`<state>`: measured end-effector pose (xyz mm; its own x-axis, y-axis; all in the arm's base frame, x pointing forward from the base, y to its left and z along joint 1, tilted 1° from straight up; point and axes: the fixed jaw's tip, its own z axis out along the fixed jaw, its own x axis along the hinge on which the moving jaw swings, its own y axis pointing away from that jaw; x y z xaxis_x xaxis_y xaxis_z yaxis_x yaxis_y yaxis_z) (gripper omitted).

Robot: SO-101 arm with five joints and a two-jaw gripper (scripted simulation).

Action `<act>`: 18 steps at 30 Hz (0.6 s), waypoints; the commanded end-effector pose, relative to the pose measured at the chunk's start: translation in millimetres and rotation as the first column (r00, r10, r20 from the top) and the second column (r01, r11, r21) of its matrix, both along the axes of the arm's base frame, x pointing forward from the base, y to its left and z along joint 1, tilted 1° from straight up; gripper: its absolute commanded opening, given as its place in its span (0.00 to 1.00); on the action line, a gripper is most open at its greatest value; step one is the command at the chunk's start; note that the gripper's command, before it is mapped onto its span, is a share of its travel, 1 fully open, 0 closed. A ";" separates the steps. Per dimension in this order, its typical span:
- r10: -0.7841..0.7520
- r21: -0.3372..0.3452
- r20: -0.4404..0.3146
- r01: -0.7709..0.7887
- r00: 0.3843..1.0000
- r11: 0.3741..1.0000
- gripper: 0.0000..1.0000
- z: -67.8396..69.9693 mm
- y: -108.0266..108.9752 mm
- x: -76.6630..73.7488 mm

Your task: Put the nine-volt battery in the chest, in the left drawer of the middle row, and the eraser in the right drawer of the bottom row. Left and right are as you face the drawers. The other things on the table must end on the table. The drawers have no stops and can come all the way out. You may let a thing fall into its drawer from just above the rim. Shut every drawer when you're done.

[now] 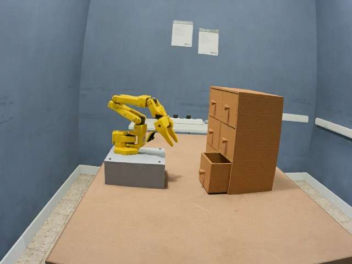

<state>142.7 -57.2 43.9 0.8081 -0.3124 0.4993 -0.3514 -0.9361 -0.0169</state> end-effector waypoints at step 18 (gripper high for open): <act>-0.011 0.001 -0.012 0.011 1.000 1.000 0.30 1.9 -5.0 6.0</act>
